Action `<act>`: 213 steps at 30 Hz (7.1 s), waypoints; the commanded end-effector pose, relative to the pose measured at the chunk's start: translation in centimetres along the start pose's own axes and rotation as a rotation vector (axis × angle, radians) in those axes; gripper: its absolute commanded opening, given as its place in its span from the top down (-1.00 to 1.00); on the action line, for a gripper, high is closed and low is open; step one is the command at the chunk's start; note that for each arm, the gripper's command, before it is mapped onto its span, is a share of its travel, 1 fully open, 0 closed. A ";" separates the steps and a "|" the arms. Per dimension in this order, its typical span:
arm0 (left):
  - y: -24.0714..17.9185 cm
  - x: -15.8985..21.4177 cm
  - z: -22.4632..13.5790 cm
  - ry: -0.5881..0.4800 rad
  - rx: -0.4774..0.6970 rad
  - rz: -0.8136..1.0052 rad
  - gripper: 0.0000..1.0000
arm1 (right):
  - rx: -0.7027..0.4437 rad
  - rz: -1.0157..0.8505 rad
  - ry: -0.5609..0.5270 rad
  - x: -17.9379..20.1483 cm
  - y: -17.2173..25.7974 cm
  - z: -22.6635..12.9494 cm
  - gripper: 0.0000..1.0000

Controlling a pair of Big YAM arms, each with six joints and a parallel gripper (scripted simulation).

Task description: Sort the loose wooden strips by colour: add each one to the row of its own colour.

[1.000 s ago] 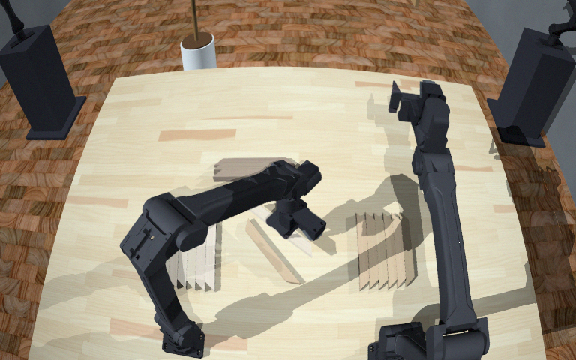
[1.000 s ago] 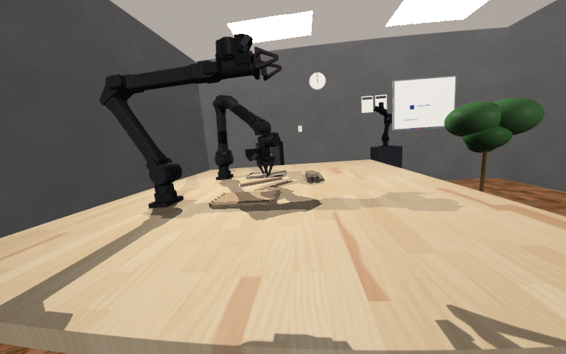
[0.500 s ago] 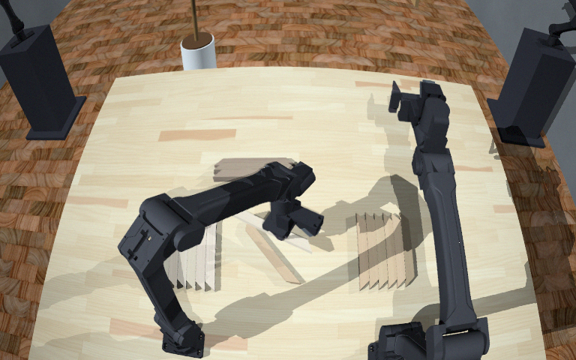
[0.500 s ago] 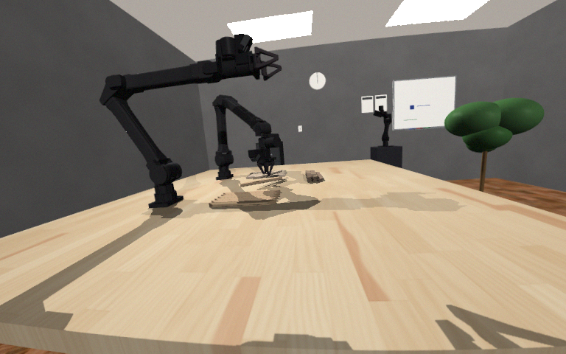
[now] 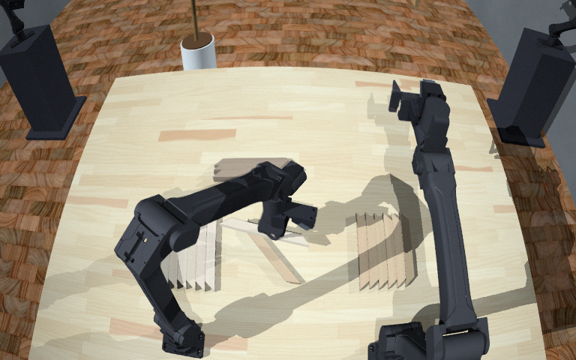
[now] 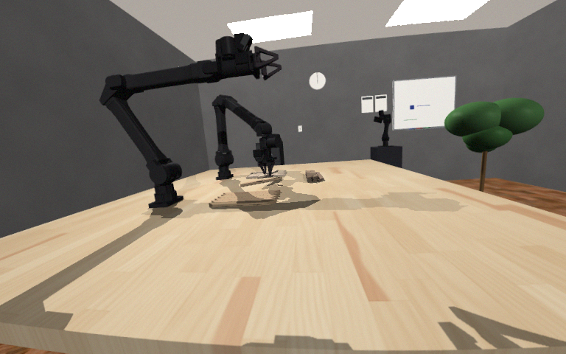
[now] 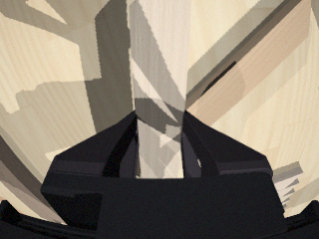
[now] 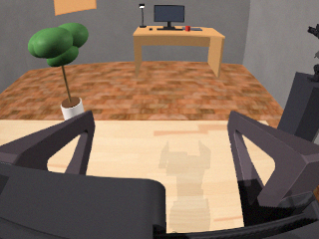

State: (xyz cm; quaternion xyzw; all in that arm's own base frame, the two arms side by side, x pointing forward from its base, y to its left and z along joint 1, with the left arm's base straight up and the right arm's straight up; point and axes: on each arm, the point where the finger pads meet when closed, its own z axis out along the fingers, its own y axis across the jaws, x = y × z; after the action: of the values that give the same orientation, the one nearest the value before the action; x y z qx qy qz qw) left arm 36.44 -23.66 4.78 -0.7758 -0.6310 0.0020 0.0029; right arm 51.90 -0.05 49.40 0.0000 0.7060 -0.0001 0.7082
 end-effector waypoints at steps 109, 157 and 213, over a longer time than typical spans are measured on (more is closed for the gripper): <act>-4.3 13.1 1.0 -0.024 -0.014 -1.864 1.00 | 0.012 -0.006 -0.064 -4.2 -0.5 0.5 -1.00; -4.7 13.5 4.6 -0.011 0.005 -1.871 1.00 | 0.015 -0.005 -0.043 -2.6 -0.7 0.3 -1.00; -5.1 13.9 1.2 -0.005 0.006 -1.864 0.19 | 0.004 -0.004 -0.089 -5.0 -0.1 -0.2 -1.00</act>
State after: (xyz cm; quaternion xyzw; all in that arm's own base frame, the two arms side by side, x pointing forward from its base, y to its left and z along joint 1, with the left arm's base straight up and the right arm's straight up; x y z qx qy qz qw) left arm 34.75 -9.61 5.83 0.0412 -0.9991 0.0066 -0.0092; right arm 51.91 -0.06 49.14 0.0001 0.7076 -0.0001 0.7066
